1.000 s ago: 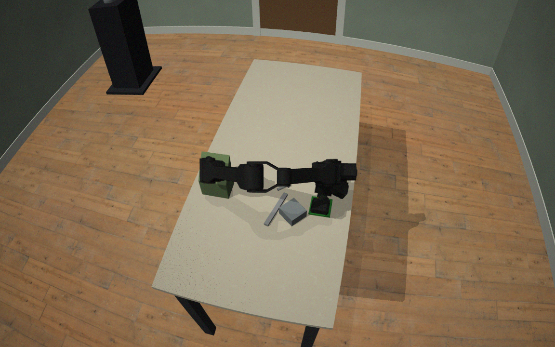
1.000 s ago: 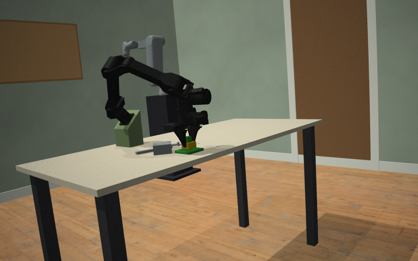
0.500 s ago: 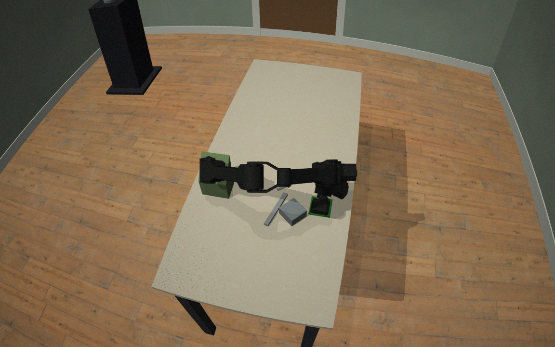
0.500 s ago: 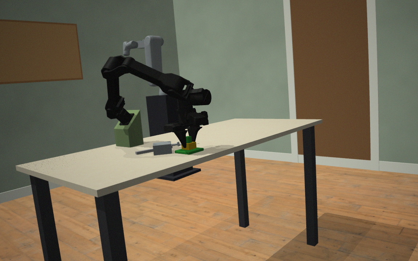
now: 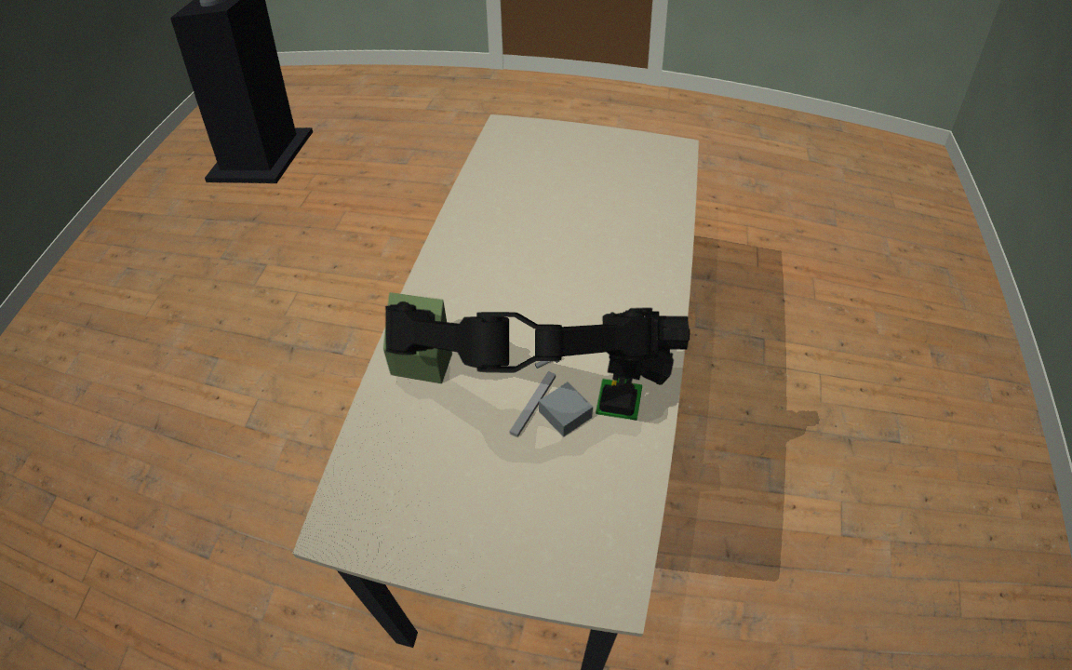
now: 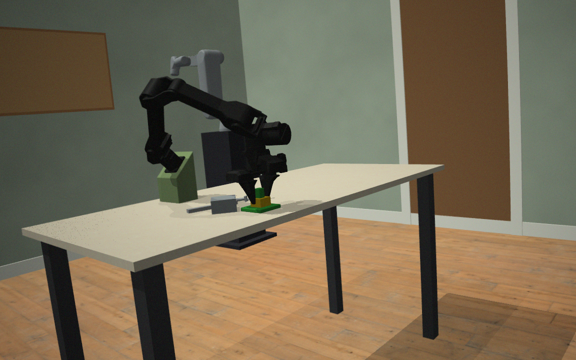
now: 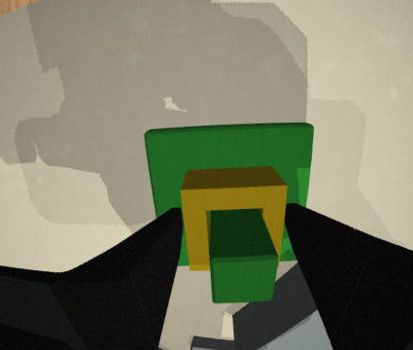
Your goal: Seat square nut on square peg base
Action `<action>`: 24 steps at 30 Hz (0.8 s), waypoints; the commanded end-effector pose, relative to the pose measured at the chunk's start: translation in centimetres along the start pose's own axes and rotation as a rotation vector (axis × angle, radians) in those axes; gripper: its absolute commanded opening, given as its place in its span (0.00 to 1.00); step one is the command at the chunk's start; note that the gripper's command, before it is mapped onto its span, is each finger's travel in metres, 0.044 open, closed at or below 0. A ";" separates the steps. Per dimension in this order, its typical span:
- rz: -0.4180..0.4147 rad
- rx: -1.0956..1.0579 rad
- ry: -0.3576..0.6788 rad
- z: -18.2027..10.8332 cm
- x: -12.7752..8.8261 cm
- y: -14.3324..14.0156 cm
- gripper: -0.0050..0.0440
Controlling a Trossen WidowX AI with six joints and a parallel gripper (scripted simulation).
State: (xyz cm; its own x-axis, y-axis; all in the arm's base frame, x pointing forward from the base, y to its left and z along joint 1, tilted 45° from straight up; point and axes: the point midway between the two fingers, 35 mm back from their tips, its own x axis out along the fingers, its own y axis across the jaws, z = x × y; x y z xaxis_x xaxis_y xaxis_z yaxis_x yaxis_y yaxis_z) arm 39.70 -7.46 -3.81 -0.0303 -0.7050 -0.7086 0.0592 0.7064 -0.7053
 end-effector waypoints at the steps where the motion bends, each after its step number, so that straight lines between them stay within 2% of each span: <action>1: 0.003 0.013 -0.015 0.4 -0.6 -0.4 0.63; 18: 0.003 0.012 -0.015 0.4 -0.7 -0.3 0.63; 21: 0.006 0.010 -0.015 0.7 -2.9 -0.2 0.63; 24: 0.015 0.029 -0.036 1.3 -7.6 0.1 0.63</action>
State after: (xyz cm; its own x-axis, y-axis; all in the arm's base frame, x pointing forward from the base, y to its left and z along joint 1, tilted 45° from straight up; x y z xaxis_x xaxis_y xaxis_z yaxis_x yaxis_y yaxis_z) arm 39.37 -5.52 -2.21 -0.0617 -0.7057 -0.7058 0.0444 0.7045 -0.7083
